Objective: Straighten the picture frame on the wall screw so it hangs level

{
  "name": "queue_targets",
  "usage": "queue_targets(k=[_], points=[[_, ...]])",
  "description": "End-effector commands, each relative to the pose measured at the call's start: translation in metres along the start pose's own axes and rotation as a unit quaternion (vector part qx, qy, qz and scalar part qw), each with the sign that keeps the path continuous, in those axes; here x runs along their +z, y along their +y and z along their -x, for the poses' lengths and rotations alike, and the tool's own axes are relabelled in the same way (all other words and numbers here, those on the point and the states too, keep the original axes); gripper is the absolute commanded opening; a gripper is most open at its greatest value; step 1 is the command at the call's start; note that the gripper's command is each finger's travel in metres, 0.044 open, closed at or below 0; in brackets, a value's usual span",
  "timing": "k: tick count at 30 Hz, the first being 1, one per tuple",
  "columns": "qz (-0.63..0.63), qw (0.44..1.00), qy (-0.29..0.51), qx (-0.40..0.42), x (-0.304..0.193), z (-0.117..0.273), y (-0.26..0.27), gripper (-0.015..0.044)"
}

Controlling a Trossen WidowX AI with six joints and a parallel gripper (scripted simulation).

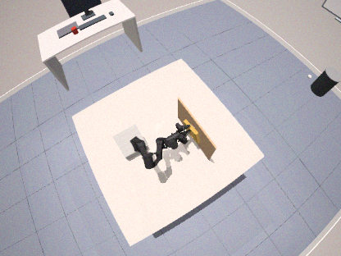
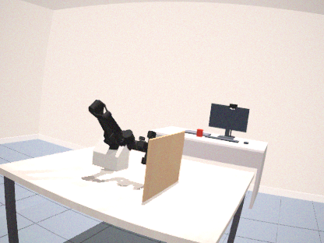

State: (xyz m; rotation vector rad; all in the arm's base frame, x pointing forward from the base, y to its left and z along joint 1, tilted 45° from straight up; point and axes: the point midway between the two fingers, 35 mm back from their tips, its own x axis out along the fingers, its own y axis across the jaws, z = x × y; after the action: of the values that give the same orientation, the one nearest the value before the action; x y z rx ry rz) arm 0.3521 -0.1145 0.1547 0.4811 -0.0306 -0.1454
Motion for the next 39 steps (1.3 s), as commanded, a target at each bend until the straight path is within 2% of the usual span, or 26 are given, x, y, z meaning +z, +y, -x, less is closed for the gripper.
queue_targets(k=[1,20,26,34,36,39], points=[[-0.003,1.000,-0.002,-0.002,0.0005,-0.0004,-0.0006,0.0260],[-0.003,1.000,-0.002,-0.002,0.0009,-0.0007,-0.0009,0.0260],[-0.003,1.000,-0.002,-0.002,0.0009,-0.0007,-0.0009,0.0103],[-0.003,1.000,-0.002,-0.002,0.0009,-0.0007,-0.0009,0.0049],[-0.003,1.000,-0.002,-0.002,0.0009,-0.0007,-0.0009,0.0000],[-0.003,1.000,-0.002,-0.002,0.0009,-0.0007,-0.0009,0.0000]])
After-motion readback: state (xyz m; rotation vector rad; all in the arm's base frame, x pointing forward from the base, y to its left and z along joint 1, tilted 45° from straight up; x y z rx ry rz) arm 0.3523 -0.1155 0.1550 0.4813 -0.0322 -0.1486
